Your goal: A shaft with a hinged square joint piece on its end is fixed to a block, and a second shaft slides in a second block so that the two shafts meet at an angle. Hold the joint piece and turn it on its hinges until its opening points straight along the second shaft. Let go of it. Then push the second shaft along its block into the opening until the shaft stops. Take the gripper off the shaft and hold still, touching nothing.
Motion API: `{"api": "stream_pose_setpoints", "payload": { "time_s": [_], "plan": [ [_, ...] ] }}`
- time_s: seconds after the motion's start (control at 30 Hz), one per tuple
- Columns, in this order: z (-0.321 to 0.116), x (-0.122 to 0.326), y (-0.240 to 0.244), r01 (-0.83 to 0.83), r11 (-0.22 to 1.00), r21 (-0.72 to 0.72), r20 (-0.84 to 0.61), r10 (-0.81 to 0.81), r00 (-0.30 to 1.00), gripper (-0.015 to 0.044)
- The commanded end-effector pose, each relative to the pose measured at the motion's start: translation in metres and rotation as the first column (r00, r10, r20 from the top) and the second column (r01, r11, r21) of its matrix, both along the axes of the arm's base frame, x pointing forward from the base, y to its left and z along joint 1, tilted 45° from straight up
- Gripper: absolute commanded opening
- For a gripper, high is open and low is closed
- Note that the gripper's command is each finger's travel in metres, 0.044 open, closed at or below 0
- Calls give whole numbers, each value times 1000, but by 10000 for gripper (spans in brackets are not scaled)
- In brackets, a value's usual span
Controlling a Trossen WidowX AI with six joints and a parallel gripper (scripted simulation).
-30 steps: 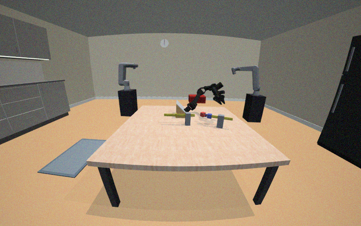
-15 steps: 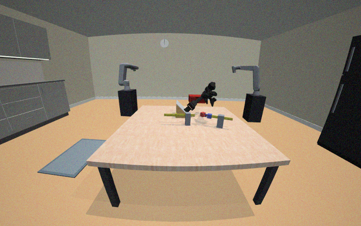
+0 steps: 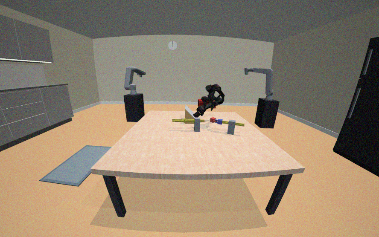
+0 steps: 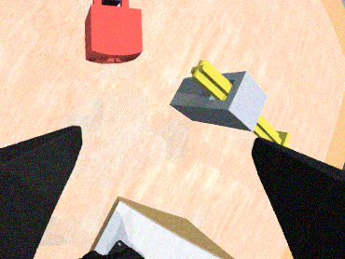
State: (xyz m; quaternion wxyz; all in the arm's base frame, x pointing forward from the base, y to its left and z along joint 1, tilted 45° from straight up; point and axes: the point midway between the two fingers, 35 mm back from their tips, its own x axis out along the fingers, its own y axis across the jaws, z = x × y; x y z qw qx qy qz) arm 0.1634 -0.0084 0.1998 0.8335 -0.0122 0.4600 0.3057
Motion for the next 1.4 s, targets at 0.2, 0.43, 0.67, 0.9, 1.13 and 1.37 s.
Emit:
{"api": "stream_pose_setpoints", "payload": {
  "time_s": [0.2,0.43,0.67,0.9,1.13,1.37],
  "plan": [
    [-16,0,9,-98,993,59,-80,103,991,440],
    [-33,3,23,-201,971,129,-158,220,963,440],
    [-51,3,39,-293,935,199,-232,336,913,440],
    [-59,1,47,-334,913,234,-267,391,881,440],
    [-73,0,60,-334,913,235,-267,391,881,440],
    [-65,16,69,-334,914,230,-267,389,882,440]
  ]
}}
